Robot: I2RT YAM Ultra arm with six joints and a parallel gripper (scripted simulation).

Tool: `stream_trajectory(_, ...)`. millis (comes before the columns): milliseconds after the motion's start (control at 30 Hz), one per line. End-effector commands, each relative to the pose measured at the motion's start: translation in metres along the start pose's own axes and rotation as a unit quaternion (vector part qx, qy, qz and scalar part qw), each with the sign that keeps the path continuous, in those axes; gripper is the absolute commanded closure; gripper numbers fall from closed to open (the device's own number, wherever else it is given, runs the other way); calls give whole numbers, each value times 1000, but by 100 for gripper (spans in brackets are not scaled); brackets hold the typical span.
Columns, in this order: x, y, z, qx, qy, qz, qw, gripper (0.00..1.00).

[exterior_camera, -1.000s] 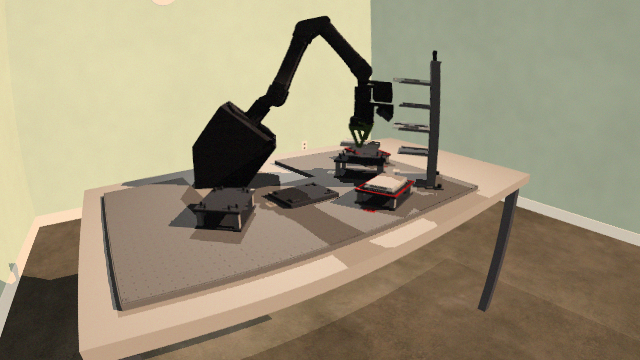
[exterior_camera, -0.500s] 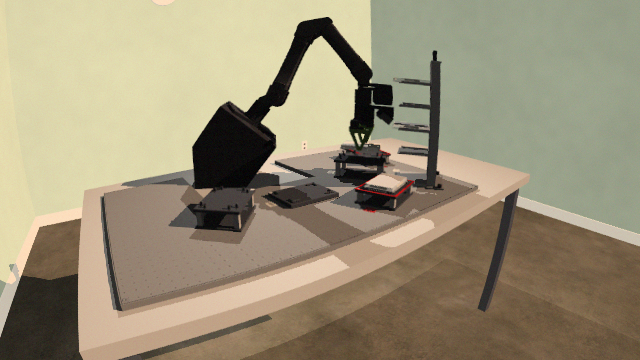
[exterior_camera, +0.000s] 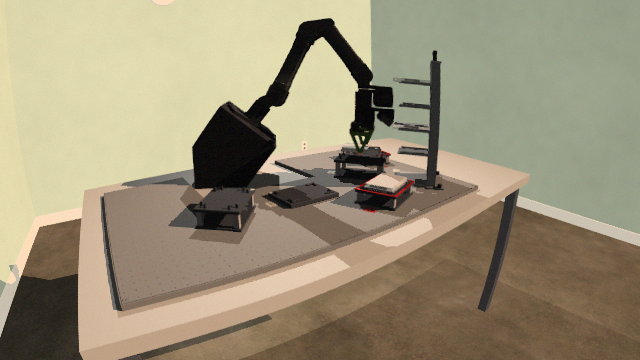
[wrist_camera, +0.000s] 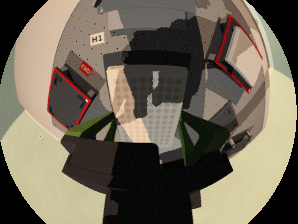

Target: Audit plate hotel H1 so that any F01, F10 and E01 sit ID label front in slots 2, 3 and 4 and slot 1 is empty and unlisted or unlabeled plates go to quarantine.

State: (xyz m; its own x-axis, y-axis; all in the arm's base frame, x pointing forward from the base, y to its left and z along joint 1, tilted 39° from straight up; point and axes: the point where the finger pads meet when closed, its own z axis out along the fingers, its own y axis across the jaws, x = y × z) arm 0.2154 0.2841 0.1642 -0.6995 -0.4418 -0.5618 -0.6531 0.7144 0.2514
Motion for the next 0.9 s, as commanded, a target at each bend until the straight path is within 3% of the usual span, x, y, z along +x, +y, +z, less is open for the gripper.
stream_trajectory(0,2,-1,4,2,-6,1,1000,14)
stream_trajectory(233,-1,-1,8,3,-6,1,1000,14)
stream_trajectory(267,-5,1,0,-1,-20,-1,1000,14)
stream_trajectory(400,4,-1,15,3,1,1,1000,14)
stream_trajectory(700,-4,2,15,0,-11,-1,1000,14)
stream_trajectory(867,1,-2,22,4,-2,1,1000,14)
